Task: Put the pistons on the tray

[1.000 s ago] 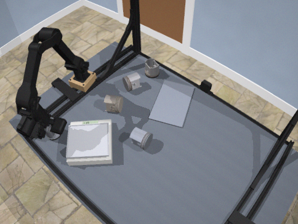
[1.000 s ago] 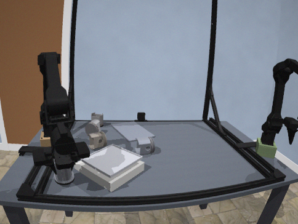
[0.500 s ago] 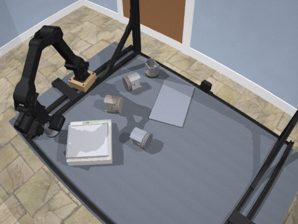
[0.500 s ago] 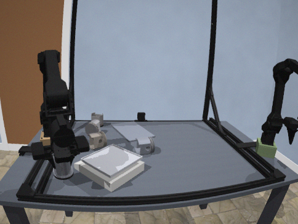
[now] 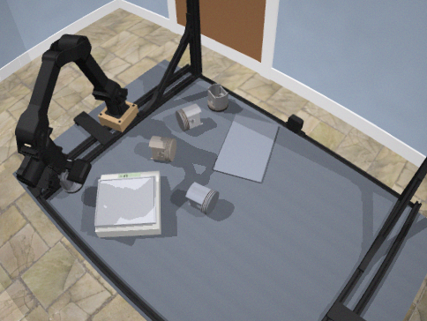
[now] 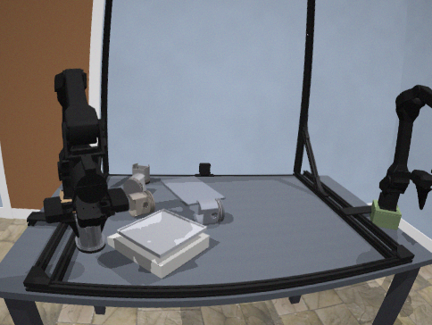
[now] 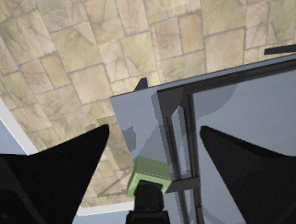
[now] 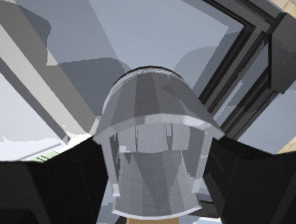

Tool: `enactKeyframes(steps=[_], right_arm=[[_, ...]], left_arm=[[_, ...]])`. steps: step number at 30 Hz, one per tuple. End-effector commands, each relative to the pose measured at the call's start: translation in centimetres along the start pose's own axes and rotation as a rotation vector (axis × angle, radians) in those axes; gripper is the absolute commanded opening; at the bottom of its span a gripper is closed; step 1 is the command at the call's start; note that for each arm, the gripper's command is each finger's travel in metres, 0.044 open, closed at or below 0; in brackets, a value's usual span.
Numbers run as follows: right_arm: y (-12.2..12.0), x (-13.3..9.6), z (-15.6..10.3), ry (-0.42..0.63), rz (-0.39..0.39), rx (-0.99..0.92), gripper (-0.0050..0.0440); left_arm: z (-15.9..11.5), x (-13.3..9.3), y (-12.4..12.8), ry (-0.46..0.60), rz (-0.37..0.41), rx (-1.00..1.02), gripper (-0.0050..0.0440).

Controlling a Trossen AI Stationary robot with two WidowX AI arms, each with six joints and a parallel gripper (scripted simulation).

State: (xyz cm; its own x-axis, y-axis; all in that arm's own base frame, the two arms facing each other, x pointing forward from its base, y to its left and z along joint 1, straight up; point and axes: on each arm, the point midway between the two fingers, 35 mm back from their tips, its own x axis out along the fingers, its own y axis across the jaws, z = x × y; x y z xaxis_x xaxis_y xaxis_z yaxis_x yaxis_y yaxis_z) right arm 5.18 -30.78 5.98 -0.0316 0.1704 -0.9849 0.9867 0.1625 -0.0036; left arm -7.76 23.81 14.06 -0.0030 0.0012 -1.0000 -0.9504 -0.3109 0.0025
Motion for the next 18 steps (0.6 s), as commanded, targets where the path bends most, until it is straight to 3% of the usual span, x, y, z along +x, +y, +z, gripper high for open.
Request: enactKeyframes(steps=[1, 14, 18], right_arm=[[0.0, -1.4, 0.1, -0.024, 0.002, -0.004, 0.0158], [0.0, -2.5, 0.2, -0.043, 0.004, -0.007, 0.0158], [1.7, -3.0, -0.7, -0.07, -0.005, -0.11, 0.0158]], left_arm=[[0.0, 0.0, 0.0, 0.002, -0.002, 0.003, 0.044], [0.0, 0.0, 0.0, 0.002, -0.002, 0.003, 0.044], [0.0, 0.0, 0.0, 0.002, -0.002, 0.003, 0.044]])
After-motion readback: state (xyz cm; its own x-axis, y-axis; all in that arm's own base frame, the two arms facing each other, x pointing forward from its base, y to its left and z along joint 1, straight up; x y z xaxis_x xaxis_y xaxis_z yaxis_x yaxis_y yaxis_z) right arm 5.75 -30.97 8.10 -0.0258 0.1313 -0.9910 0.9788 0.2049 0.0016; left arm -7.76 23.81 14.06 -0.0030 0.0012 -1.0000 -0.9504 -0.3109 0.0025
